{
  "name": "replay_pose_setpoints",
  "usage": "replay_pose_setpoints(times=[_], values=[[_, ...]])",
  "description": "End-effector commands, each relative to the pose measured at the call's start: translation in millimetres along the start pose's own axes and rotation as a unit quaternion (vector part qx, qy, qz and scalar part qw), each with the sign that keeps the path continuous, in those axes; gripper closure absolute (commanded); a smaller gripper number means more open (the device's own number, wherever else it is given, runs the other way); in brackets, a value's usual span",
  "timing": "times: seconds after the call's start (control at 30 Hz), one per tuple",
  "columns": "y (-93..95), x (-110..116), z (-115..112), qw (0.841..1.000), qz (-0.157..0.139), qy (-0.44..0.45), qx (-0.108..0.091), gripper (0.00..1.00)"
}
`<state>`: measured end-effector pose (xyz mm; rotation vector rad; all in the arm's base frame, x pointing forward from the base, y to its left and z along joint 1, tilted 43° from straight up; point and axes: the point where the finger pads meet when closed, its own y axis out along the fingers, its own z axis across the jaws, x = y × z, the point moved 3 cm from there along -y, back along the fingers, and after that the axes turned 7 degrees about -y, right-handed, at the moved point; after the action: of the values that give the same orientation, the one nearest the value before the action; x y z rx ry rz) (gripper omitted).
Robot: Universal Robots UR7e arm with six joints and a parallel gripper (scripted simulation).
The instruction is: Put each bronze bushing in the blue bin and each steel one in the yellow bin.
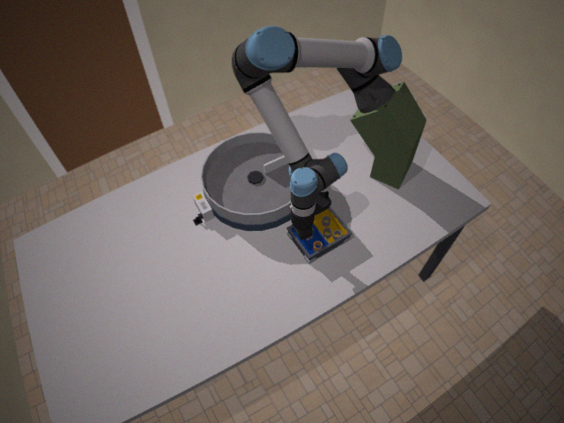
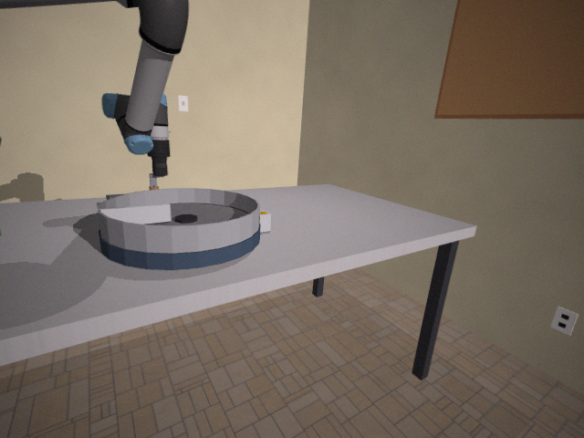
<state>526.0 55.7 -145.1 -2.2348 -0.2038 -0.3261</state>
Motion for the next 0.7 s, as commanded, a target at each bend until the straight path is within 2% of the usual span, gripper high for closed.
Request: replay_pose_setpoints(times=[0.0, 0.67], values=[[6.2, 0.9, 0.4, 1.000, -0.001, 0.000, 0.001, 1.00], [15.6, 1.5, 1.3, 1.000, -0.001, 0.000, 0.001, 1.00]])
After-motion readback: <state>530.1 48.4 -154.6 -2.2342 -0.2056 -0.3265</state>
